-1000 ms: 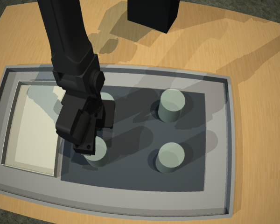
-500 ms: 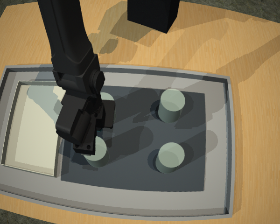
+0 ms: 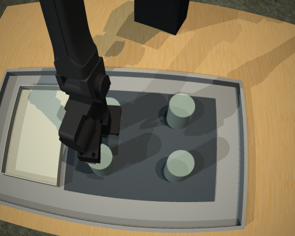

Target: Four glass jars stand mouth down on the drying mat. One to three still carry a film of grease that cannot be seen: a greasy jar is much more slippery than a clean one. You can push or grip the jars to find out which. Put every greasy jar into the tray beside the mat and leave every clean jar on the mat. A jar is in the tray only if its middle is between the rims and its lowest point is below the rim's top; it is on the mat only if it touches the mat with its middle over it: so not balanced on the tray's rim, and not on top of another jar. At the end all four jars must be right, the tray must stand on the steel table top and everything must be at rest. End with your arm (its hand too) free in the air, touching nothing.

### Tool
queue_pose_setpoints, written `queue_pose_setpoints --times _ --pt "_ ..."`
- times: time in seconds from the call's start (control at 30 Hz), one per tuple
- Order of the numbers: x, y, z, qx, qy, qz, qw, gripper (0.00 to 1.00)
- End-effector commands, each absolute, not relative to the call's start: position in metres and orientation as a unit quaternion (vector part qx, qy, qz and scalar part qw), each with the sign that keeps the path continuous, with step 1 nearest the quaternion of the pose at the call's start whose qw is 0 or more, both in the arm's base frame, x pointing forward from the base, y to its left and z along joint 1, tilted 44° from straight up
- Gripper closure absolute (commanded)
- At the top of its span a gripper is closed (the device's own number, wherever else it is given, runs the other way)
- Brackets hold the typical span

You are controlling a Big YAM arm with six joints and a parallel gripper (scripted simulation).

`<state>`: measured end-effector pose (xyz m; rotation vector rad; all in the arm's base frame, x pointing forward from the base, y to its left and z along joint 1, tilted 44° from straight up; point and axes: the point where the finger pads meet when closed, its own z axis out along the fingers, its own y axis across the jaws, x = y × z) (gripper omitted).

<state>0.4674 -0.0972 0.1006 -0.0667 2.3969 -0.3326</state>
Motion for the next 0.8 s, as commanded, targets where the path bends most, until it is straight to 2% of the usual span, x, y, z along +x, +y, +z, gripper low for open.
queue_pose_setpoints --times 0.0,0.77 --pt "0.4699 -0.1039 0.0945 -0.024 0.928 -0.131 0.347 1.0" --pt "0.4721 -0.1035 0.0962 -0.024 0.928 -0.131 0.347 1.0"
